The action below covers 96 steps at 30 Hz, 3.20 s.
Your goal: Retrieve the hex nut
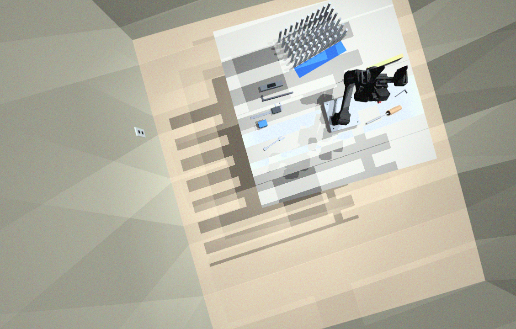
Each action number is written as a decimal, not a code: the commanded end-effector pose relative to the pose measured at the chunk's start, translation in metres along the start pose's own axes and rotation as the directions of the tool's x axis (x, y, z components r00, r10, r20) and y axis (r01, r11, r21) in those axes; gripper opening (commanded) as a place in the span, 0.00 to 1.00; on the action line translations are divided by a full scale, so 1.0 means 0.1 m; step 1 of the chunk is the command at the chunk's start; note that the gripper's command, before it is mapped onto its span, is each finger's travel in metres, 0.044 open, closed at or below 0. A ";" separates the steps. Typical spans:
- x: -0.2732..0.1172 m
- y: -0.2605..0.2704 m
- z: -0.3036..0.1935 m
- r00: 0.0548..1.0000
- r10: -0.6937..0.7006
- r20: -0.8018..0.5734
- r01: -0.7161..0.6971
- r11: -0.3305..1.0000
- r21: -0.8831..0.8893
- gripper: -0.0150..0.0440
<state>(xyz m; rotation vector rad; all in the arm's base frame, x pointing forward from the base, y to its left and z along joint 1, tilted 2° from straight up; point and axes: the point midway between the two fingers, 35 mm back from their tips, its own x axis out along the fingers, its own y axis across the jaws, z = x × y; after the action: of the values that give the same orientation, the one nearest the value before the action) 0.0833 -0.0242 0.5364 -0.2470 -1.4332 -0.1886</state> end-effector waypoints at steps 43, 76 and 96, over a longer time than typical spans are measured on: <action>-0.87 2.85 0.59 0.641 0.762 0.092 -0.762 0.646 -0.046 1.00; -3.14 1.46 -3.56 -0.052 0.487 -0.872 -0.100 0.866 0.489 1.00; -3.81 0.56 -3.82 -0.221 0.325 -0.920 0.258 0.929 0.266 1.00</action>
<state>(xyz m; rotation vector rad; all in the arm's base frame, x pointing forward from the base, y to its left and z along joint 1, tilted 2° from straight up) 0.4144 -0.0832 0.1114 0.2333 0.3546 0.0089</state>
